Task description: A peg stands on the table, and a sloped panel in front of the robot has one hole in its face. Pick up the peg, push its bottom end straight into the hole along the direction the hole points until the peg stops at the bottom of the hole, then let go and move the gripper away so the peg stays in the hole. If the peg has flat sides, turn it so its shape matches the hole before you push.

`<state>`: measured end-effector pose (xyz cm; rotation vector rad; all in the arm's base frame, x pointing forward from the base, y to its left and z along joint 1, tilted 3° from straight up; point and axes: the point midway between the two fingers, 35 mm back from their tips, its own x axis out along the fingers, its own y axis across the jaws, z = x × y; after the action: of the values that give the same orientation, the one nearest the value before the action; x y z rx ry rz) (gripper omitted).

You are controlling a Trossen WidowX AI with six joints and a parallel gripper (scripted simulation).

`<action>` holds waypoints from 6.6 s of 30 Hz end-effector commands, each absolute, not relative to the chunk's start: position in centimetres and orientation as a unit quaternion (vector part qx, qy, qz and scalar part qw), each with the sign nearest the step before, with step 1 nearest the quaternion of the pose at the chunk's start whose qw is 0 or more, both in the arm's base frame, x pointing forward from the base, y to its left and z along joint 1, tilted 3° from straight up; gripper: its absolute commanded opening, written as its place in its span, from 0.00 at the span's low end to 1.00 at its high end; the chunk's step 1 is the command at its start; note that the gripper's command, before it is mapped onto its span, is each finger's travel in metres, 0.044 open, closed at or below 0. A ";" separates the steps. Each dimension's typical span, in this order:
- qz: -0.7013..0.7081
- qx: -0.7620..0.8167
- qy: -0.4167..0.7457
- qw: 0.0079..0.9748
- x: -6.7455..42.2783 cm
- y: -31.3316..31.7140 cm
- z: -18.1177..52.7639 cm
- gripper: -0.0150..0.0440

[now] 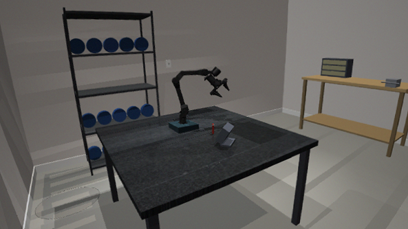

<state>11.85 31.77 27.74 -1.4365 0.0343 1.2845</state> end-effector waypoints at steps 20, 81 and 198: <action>0.522 -0.565 0.207 0.604 18.8 28.4 21.1 1.00; 0.328 -0.286 0.631 0.642 26.8 15.4 8.8 1.00; 0.347 -0.209 0.585 0.703 29.7 14.0 10.7 0.25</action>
<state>29.58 14.16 11.05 -0.4861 1.3133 0.7623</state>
